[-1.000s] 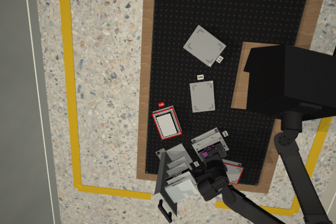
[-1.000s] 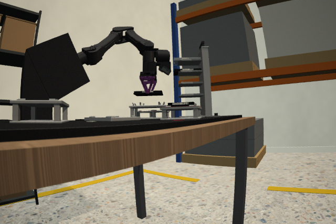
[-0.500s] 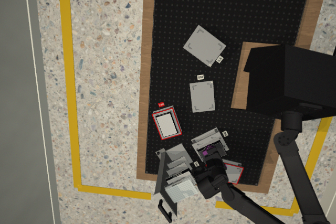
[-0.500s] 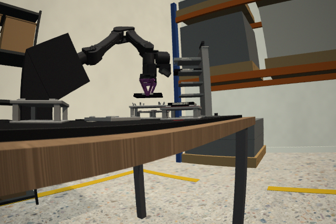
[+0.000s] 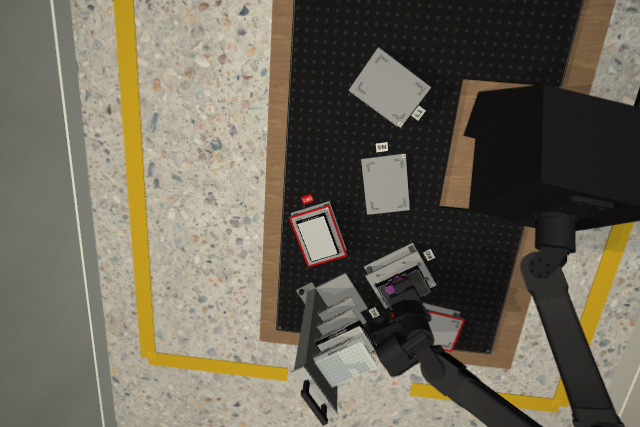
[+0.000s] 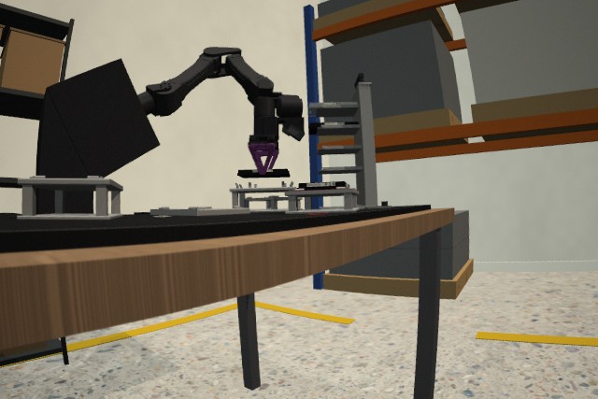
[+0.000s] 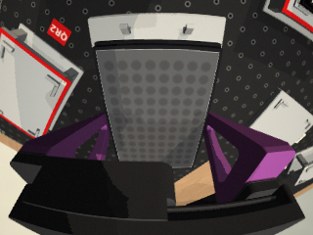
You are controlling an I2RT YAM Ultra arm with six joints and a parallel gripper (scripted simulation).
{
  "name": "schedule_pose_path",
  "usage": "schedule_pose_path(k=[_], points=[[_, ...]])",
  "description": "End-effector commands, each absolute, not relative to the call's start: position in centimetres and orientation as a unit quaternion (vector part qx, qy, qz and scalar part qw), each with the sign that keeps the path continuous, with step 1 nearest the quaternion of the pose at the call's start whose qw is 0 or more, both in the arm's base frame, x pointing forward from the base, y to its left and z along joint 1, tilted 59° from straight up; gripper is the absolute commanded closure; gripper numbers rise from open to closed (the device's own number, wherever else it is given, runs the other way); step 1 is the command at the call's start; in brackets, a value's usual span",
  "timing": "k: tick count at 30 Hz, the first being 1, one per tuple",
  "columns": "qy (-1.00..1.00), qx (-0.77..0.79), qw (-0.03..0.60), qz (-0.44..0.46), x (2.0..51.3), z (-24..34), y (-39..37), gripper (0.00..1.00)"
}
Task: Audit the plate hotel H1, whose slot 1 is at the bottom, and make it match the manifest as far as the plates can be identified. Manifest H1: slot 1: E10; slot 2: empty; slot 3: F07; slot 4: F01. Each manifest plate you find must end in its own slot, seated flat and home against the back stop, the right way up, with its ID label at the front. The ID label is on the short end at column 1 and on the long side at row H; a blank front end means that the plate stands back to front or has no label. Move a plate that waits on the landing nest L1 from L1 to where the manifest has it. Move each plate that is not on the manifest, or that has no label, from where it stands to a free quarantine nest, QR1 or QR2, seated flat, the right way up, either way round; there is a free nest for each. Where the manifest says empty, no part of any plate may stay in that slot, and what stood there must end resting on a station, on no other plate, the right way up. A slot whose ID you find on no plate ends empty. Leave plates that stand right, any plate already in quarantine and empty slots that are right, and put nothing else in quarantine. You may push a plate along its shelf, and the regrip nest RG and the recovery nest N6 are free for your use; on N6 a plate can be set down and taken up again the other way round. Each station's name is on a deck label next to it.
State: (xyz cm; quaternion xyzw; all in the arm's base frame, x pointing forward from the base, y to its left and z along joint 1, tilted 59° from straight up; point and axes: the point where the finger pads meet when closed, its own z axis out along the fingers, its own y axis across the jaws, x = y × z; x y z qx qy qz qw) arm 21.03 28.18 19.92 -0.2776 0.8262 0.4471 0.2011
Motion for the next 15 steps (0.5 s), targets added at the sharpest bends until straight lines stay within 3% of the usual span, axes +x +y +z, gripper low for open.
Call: schedule_pose_path(k=[1, 15], points=[[0.824, -0.276, 0.213, 0.447, 21.46, 20.26, 28.27, 0.14], [0.824, -0.276, 0.213, 0.447, 21.54, 19.85, 28.95, 0.14]])
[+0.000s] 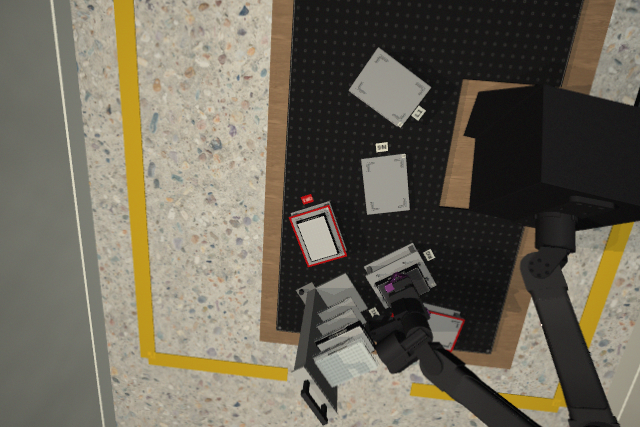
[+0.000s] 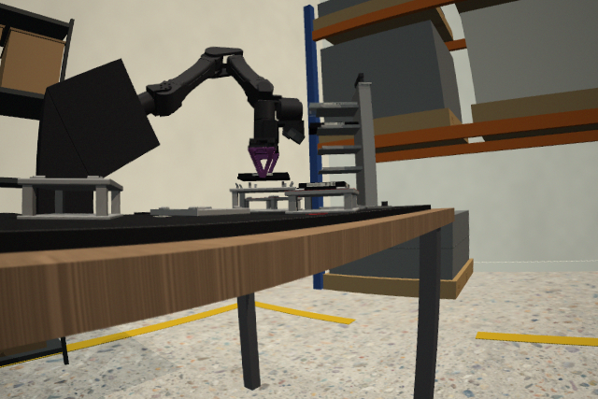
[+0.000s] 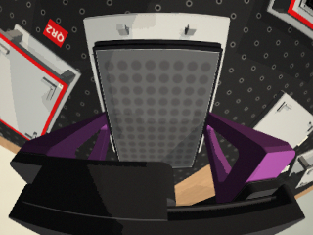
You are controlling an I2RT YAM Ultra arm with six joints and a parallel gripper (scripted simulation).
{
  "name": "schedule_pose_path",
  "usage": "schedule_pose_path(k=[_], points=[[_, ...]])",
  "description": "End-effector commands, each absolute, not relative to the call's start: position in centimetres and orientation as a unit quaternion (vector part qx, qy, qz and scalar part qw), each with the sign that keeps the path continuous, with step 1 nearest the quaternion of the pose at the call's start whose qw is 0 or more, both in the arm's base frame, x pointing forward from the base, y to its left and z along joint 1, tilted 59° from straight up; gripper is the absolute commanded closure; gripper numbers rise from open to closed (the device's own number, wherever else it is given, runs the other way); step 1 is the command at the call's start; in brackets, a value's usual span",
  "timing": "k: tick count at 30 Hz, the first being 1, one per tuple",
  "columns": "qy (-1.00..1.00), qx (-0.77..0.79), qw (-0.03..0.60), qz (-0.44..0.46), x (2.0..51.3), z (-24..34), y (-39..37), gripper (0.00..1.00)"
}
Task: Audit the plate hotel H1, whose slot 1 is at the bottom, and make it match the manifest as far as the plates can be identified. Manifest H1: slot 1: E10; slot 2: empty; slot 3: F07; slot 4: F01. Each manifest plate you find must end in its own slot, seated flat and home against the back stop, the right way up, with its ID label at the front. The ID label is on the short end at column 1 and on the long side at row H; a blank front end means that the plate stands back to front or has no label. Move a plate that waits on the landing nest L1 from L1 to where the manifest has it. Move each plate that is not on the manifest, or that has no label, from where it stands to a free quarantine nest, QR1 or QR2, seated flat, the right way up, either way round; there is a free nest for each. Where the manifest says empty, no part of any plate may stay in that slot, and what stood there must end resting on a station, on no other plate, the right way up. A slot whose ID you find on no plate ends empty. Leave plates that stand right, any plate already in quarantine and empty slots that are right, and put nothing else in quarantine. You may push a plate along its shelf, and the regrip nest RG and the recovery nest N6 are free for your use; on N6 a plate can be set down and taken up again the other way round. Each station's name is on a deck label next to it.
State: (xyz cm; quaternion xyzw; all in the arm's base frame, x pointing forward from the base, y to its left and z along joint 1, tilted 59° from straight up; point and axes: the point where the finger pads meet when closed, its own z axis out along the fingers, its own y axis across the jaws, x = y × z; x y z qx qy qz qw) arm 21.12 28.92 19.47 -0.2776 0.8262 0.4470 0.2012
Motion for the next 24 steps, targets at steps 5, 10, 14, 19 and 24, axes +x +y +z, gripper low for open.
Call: schedule_pose_path(k=[5, 10, 14, 19, 24], points=[[0.824, -0.276, 0.213, 0.447, 21.6, 19.7, 29.1, 0.14], [0.824, -0.276, 0.213, 0.447, 21.6, 19.6, 29.4, 0.14], [0.824, -0.276, 0.213, 0.447, 21.6, 19.4, 29.6, 0.14], [0.824, -0.276, 0.213, 0.447, 21.6, 19.3, 29.9, 0.14], [0.824, -0.276, 0.213, 0.447, 21.7, 19.2, 30.1, 0.14]])
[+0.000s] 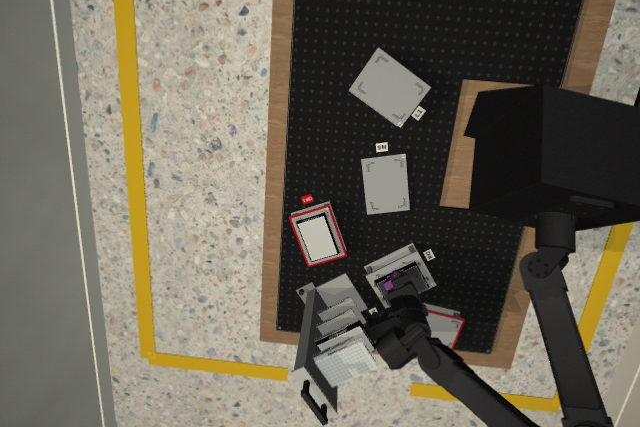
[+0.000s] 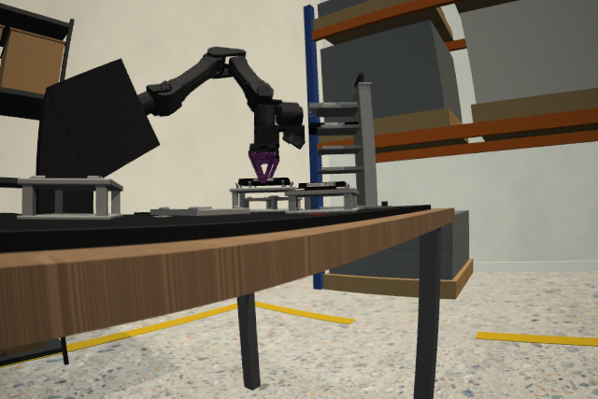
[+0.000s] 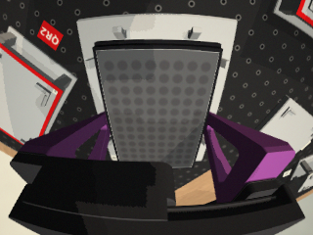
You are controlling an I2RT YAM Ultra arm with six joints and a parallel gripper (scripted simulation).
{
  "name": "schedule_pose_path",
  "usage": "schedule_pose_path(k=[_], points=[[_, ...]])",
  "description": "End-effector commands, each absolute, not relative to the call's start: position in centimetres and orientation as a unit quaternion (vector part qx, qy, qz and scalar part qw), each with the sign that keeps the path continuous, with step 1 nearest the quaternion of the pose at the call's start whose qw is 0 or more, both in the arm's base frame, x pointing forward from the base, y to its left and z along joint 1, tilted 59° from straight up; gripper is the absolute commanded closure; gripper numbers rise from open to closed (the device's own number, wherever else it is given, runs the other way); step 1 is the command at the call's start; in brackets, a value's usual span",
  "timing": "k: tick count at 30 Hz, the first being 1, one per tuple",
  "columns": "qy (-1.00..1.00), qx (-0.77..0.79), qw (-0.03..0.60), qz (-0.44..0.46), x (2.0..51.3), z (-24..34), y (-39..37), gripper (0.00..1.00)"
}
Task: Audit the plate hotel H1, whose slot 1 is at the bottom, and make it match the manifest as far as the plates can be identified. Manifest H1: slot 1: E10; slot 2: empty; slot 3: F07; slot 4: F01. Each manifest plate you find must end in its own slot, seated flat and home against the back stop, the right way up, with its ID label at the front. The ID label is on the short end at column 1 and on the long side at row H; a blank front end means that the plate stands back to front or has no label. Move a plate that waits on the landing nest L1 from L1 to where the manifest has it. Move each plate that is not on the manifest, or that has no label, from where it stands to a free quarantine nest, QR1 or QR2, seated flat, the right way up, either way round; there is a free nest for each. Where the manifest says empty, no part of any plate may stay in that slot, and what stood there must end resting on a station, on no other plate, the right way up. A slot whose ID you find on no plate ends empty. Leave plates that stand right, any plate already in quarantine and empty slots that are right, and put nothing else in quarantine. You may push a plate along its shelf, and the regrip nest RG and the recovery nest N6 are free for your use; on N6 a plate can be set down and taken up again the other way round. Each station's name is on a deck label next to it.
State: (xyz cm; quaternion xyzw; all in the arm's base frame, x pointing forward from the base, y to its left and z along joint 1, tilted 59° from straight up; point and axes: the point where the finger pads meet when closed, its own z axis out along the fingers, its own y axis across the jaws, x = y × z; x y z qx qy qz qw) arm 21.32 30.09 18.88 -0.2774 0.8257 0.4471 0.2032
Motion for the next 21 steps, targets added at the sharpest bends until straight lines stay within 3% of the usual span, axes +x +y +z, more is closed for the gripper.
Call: schedule_pose_path(k=[1, 16, 17, 21], points=[[0.824, -0.276, 0.213, 0.447, 21.67, 19.13, 30.15, 0.14], [0.824, -0.276, 0.213, 0.447, 21.75, 18.74, 30.8, 0.14], [0.824, -0.276, 0.213, 0.447, 21.75, 18.74, 30.8, 0.0], [0.824, -0.276, 0.213, 0.447, 21.74, 18.74, 30.8, 0.0]])
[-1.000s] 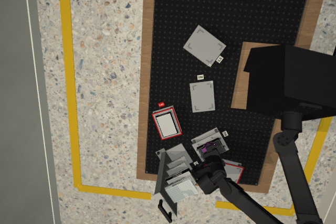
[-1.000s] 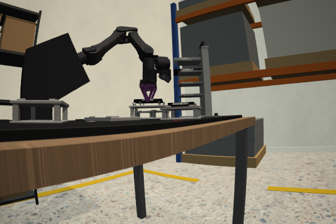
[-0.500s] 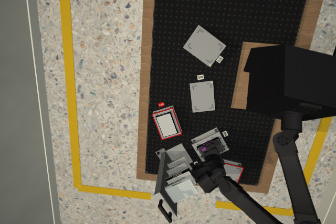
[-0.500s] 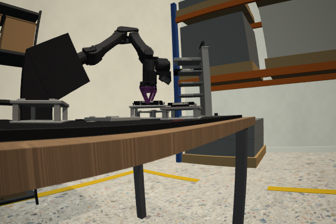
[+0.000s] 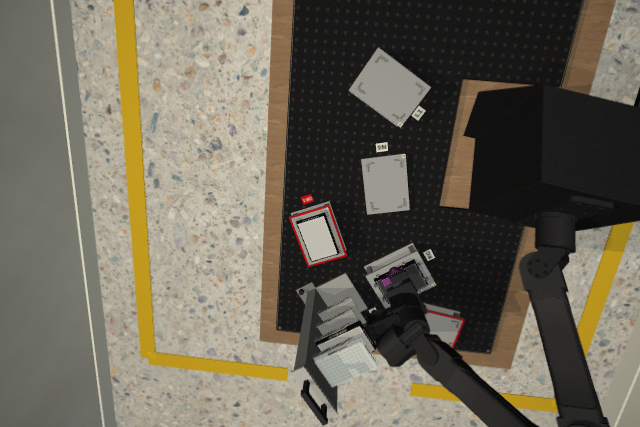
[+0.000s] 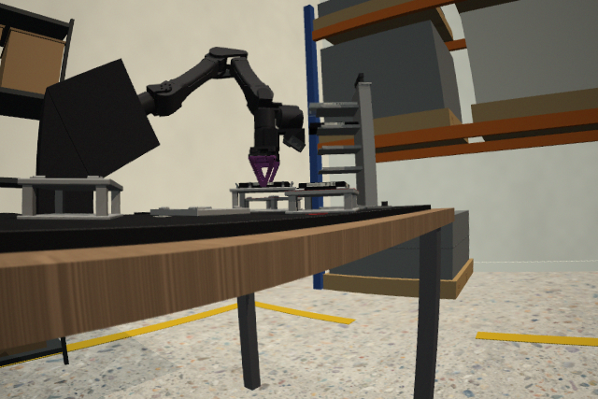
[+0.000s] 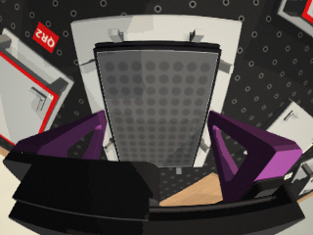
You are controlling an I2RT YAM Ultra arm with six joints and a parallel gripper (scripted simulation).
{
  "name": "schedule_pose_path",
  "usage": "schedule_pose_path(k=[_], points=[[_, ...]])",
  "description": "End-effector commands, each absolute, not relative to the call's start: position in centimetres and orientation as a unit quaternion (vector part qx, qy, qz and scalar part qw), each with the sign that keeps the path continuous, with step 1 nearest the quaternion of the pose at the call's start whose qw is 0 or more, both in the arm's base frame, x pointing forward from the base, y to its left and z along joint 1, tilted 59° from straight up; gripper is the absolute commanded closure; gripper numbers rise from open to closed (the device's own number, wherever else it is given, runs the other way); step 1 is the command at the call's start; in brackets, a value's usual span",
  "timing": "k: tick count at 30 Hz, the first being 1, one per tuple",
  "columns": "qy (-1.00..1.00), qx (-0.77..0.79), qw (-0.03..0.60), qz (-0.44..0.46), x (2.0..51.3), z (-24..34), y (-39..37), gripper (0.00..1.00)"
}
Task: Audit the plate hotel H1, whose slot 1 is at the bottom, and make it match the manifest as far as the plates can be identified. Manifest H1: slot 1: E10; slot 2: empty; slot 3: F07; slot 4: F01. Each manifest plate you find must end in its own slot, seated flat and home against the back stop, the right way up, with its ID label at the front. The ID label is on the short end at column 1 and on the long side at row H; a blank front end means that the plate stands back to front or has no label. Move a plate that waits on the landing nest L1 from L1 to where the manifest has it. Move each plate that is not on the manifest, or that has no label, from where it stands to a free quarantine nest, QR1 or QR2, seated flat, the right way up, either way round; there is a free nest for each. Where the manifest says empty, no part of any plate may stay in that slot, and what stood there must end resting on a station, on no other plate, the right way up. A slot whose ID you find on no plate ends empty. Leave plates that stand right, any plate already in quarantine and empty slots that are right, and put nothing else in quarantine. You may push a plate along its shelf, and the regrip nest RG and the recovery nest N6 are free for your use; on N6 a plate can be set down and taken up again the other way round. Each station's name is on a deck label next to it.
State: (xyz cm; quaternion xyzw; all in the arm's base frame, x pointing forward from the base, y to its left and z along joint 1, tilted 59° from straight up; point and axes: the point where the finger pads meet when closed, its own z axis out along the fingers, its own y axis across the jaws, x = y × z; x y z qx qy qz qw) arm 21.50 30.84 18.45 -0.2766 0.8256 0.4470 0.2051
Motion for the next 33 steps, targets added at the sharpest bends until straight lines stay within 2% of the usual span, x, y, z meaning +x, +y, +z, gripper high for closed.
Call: schedule_pose_path(k=[1, 11, 33], points=[[0.824, -0.276, 0.213, 0.447, 21.7, 18.7, 30.8, 0.0], [0.824, -0.276, 0.213, 0.447, 21.7, 18.9, 30.5, 0.0], [0.824, -0.276, 0.213, 0.447, 21.0, 22.2, 24.9, 0.0]])
